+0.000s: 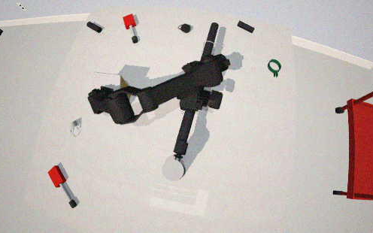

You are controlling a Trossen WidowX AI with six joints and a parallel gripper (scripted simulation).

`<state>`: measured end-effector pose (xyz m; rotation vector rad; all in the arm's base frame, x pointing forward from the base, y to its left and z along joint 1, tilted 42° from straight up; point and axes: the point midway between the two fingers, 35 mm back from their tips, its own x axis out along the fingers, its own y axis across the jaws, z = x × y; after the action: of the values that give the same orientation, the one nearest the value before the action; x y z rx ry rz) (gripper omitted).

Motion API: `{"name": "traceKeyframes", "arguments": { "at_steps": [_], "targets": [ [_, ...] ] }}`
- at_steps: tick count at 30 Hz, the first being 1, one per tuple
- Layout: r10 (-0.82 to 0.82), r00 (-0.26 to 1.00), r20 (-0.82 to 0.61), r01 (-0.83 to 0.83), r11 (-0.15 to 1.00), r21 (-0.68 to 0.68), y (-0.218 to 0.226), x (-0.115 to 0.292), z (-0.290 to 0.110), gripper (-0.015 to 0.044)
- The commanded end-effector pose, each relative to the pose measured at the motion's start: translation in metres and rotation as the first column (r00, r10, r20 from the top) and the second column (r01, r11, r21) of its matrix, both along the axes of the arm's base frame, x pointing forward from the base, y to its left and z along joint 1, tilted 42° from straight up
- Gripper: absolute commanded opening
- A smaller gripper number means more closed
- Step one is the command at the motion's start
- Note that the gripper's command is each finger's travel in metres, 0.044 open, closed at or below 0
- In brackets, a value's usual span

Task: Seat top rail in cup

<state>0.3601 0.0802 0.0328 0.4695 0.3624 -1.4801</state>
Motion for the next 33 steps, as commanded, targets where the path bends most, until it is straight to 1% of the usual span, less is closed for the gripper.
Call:
{"name": "traceKeyframes", "arguments": {
  "at_steps": [1, 33],
  "targets": [
    [0.007, 1.000, -0.004, -0.007, 1.000, -0.007, -0.0016, 0.0024, 0.0039, 0.0000],
    [-0.001, 1.000, -0.001, 0.001, 1.000, 0.002, -0.0024, 0.0009, 0.0035, 0.0000]
  ]
}}
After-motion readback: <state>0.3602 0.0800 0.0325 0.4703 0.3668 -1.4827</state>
